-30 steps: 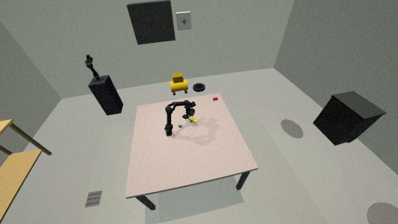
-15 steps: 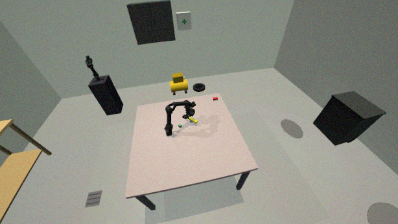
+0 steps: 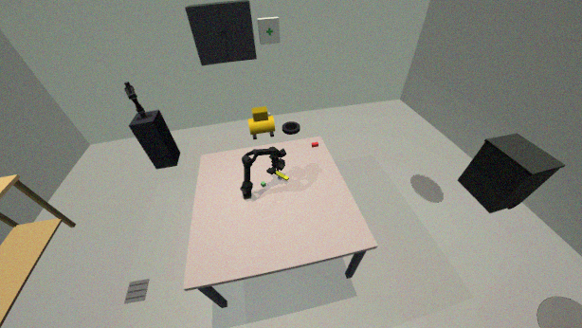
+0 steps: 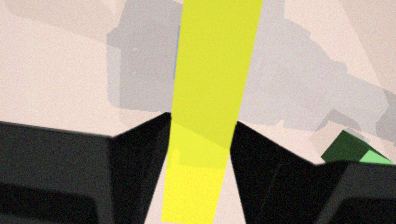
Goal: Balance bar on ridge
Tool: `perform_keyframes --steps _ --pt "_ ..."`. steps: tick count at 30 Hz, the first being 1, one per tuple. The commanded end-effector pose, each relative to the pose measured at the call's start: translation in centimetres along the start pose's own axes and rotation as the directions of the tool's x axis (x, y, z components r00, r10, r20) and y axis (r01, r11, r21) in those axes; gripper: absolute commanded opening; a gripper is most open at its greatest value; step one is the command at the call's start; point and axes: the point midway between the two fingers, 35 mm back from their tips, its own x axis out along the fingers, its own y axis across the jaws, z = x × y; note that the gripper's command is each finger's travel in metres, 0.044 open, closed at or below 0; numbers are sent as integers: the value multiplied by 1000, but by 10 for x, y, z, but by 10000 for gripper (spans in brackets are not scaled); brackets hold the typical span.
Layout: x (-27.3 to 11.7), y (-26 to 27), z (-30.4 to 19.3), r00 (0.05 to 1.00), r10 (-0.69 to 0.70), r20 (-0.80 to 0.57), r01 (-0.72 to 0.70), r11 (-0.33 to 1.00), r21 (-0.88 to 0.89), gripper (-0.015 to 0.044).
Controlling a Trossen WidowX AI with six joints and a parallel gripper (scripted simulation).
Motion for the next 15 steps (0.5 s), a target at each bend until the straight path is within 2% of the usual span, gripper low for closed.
perform_keyframes --steps 1,15 --pt "1 0 0 1000 1 1 -1 1000 1 0" --pt "2 0 0 1000 1 1 -1 1000 1 0"
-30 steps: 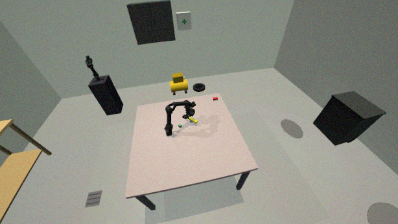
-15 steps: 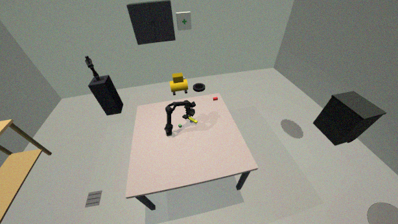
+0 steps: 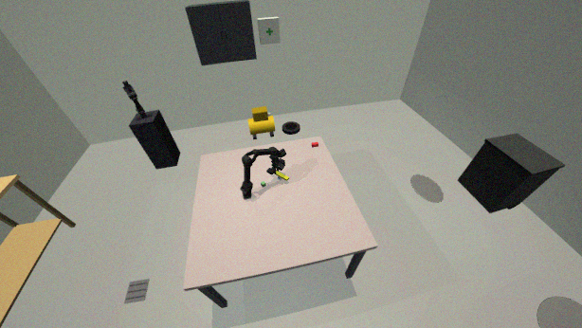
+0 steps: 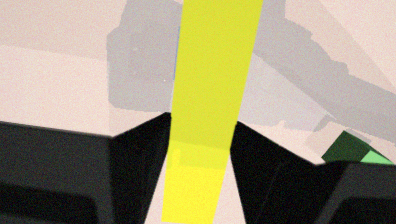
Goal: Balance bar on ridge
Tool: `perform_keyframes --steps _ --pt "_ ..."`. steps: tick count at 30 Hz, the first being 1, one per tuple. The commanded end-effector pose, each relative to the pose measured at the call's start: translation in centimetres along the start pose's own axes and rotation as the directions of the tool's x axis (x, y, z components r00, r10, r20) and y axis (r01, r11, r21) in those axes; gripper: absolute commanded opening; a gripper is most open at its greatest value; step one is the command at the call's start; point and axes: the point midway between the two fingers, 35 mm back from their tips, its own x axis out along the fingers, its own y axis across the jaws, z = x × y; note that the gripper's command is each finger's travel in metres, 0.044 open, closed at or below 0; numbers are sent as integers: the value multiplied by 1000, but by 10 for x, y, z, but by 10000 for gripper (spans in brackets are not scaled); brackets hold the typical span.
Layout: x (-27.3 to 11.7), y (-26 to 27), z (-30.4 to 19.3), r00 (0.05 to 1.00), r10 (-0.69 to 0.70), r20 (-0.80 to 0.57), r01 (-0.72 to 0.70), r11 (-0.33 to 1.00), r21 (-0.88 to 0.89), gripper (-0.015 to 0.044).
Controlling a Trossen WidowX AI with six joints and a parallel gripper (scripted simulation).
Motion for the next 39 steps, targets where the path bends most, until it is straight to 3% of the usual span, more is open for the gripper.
perform_keyframes --steps 1,39 --pt "1 0 0 1000 1 1 -1 1000 1 0" --pt "4 0 0 1000 1 1 -1 1000 1 0"
